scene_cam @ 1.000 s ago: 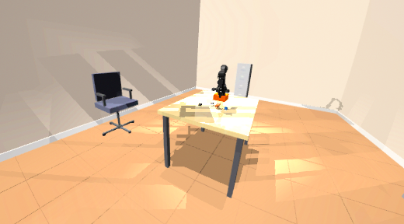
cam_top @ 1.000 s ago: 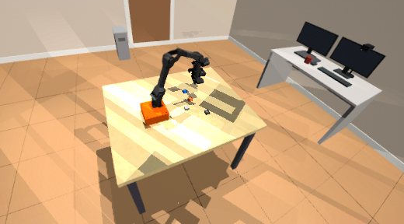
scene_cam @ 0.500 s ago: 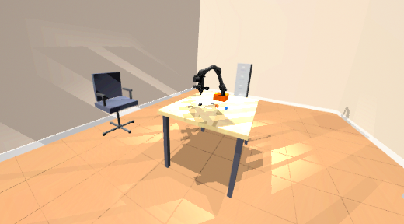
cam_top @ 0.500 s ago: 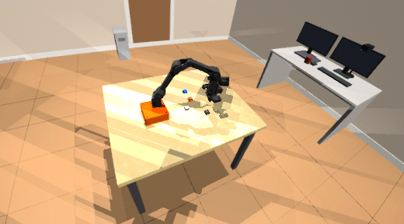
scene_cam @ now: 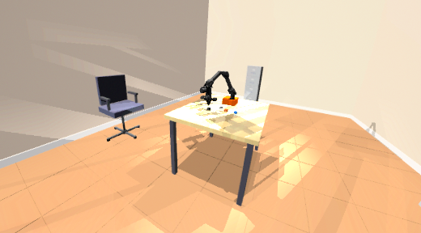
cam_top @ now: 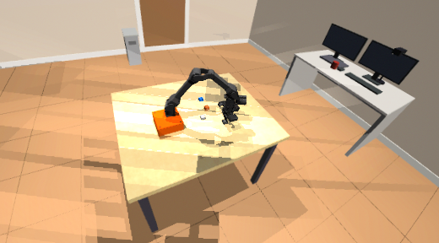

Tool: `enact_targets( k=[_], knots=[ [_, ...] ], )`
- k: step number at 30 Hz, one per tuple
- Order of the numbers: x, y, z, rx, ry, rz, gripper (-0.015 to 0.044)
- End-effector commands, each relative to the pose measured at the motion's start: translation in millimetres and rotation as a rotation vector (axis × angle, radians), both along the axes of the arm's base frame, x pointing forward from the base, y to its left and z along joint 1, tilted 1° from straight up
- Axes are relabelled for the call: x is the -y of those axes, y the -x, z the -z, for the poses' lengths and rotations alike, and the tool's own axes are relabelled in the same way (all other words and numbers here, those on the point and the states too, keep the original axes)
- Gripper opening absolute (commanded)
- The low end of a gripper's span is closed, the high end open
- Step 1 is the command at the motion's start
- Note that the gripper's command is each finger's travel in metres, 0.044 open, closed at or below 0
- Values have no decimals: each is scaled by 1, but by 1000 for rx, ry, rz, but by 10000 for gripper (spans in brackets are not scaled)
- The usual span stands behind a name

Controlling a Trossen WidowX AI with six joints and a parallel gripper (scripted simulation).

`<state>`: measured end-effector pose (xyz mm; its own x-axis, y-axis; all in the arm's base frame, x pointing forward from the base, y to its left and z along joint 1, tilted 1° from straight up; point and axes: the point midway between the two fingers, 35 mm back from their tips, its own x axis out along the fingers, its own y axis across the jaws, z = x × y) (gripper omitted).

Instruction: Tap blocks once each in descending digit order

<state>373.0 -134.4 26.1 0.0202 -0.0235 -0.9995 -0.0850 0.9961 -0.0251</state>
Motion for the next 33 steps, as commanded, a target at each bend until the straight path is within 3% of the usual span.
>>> enact_targets(
  k=[1, 25, 28, 33],
  knots=[
    [1, -3, 1, 21, 8, -6, 20],
    [2, -4, 30, 20, 8, -6, 20],
    [2, -3, 4, 21, 8, -5, 20],
    [1, -3, -2, 22, 8, -6, 20]
  ],
)
